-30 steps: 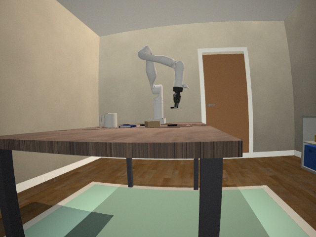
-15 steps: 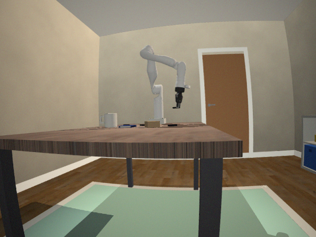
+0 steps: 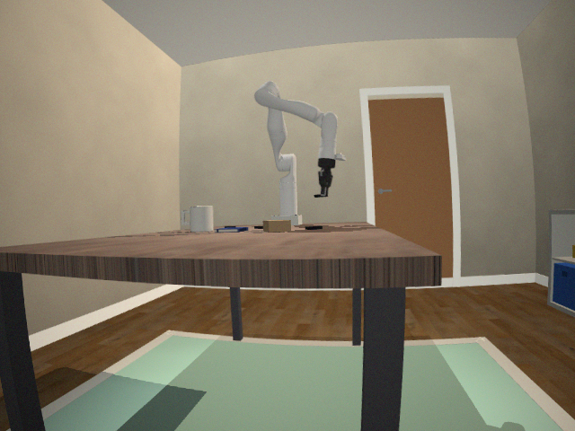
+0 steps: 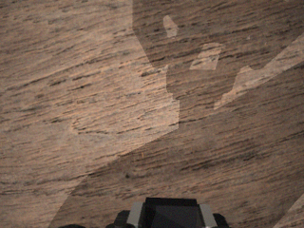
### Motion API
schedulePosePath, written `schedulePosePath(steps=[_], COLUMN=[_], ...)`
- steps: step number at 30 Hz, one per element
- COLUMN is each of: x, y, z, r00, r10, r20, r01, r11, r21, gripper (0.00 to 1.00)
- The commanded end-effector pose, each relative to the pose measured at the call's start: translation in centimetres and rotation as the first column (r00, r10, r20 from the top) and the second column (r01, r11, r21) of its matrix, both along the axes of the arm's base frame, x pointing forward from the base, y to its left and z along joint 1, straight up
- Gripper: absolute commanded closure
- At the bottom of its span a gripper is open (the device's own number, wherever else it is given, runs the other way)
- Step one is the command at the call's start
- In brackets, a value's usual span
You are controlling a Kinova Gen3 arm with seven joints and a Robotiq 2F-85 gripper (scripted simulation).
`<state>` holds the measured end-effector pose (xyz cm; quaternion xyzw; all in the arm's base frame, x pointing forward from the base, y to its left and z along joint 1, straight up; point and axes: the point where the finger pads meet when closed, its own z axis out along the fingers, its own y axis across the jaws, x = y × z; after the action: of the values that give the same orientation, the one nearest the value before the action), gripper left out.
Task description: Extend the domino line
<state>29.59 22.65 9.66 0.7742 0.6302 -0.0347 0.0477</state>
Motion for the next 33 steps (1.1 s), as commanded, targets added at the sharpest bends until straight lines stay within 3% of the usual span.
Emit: schedulePosePath(steps=[1,23,33], x=[0.0,-0.22,-0.22], y=[0.03,-0.1,-0.17], z=[0.07,0.26,0.18], r00=[1.0,0.977,0.939], r10=[-0.017,-0.156,-0.25], r20=[0.018,0.147,0.236], r01=[0.016,0.141,0.215], r11=[1.0,0.984,0.963], r21=[0.011,0.105,0.165], gripper=[0.69,0.69,0.69])
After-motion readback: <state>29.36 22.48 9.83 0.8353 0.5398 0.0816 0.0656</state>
